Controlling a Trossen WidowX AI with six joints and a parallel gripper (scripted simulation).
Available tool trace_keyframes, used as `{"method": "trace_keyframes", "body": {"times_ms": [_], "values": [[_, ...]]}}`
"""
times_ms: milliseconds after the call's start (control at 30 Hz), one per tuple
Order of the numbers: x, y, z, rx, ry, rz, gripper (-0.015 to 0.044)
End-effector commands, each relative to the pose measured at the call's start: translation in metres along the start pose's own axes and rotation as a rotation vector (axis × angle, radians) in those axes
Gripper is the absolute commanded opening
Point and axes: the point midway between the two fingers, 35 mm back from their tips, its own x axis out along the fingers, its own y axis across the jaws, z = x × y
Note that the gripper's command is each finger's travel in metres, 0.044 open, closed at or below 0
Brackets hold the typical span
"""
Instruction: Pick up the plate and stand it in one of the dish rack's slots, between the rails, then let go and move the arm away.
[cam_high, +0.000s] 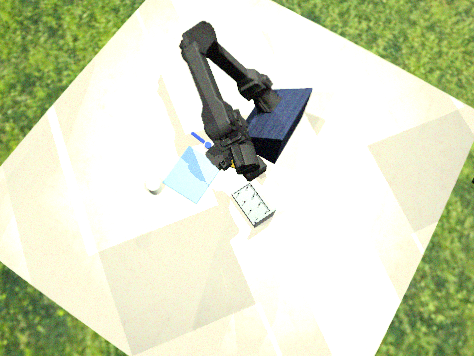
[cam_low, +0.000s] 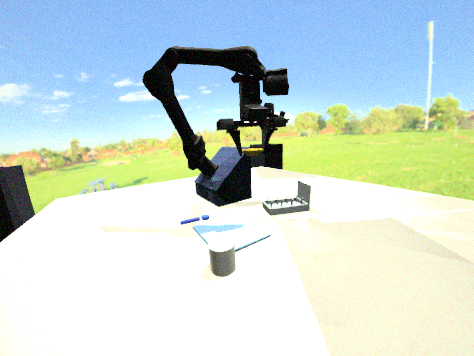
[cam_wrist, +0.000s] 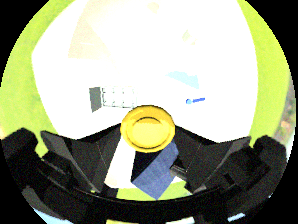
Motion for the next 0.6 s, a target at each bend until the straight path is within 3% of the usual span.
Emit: {"method": "trace_keyframes", "body": {"times_ms": [0, 567], "values": [[0.012, 0.003, -0.004, -0.059, 0.058, 0.033, 0.0], [0.055, 0.022, -0.015, -0.347, 0.227, 0.303, 0.0]]}}
